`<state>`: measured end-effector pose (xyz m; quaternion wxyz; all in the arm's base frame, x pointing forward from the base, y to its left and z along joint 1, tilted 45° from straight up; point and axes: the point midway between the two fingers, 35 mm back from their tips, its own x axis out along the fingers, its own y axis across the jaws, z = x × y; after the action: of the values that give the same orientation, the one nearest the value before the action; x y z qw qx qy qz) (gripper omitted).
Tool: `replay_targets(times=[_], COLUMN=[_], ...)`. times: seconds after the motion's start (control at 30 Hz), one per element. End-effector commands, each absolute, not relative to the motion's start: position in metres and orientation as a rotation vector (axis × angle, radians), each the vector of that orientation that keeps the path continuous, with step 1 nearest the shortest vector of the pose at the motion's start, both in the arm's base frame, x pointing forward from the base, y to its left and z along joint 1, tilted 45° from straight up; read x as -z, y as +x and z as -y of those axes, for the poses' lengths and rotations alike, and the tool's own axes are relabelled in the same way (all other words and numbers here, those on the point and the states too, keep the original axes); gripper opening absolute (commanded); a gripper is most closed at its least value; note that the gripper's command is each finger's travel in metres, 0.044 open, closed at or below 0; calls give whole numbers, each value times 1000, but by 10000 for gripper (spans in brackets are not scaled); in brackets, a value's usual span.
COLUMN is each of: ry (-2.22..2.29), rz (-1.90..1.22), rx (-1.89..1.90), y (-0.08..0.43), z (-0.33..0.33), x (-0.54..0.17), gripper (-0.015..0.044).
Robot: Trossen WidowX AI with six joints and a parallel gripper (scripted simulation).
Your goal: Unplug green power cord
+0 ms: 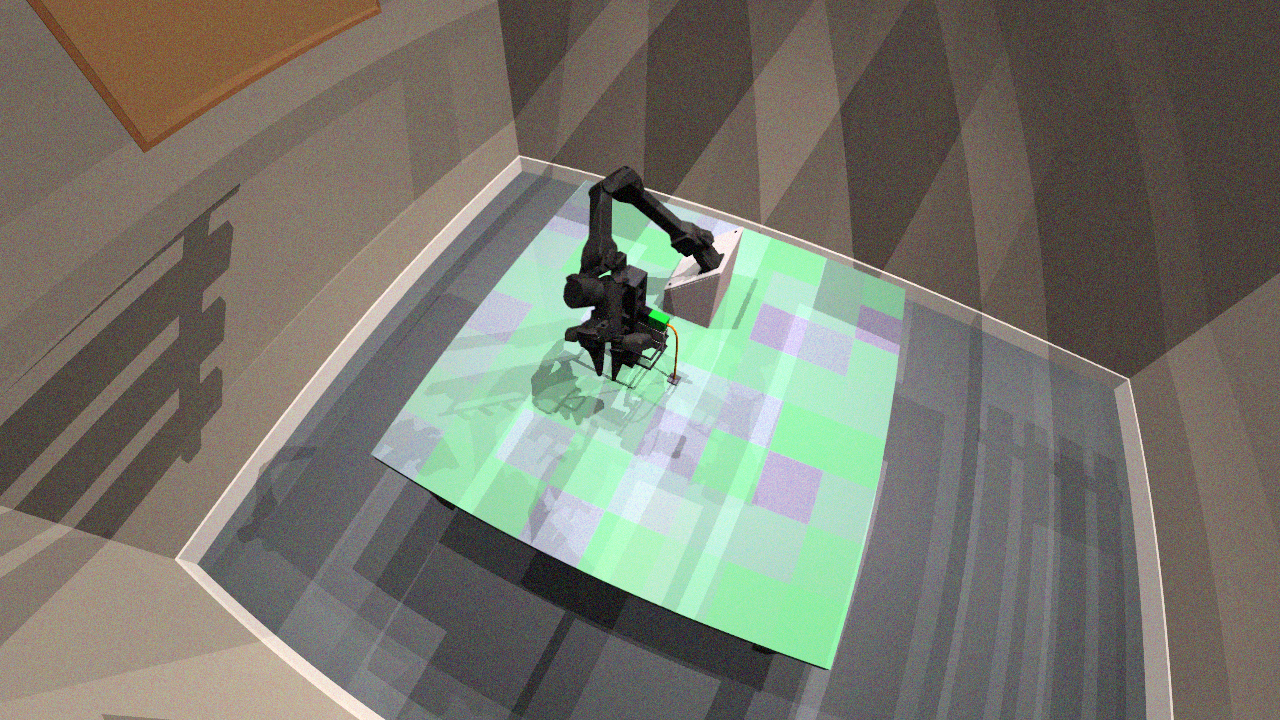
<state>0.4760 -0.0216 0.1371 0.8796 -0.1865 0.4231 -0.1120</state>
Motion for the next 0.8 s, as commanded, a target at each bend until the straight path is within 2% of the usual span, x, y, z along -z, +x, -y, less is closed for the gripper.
replay_targets(times=[0.0, 0.2, 0.4, 0.77], ry=[-603, -1067, -1574, -1631], rz=[-1082, -1446, -1760, -1790], rx=[126, -169, -560, -609], y=[441, 360, 279, 272], z=[1, -24, -28, -27], x=[-100, -55, -47, -48], gripper=[160, 160, 160, 160])
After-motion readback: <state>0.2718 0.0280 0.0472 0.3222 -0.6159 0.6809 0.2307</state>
